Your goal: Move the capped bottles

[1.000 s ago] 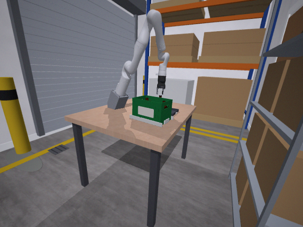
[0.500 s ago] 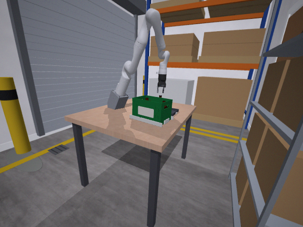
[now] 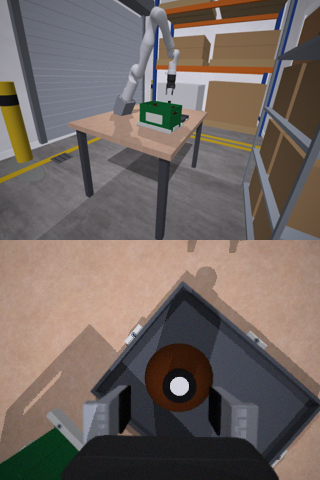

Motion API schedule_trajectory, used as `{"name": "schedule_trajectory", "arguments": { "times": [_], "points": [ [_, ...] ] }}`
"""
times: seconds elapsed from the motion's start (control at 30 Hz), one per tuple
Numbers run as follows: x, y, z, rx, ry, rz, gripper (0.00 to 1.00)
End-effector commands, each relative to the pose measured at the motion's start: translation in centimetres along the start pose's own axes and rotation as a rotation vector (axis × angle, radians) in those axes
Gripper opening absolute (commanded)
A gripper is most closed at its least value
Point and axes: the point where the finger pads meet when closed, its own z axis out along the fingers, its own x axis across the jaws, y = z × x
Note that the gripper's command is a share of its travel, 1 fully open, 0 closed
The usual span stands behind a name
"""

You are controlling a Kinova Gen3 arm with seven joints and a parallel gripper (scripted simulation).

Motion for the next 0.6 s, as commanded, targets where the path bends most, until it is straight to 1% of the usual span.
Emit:
{"name": "schedule_trajectory", "arguments": {
  "times": [0.0, 0.07, 0.13, 0.17, 0.57],
  "points": [
    [0.5, -0.1, -1.4, 0.01, 0.02, 0.003, 1.0],
    [0.5, -0.1, -2.0, 0.01, 0.02, 0.003, 1.0],
    [0.5, -0.1, -2.0, 0.01, 0.02, 0.003, 1.0],
    [0.2, -0.1, -1.8, 0.004, 0.008, 0.001, 1.0],
    [0.5, -0.1, -4.6, 0.009, 0.018, 0.003, 1.0]
  ]
}}
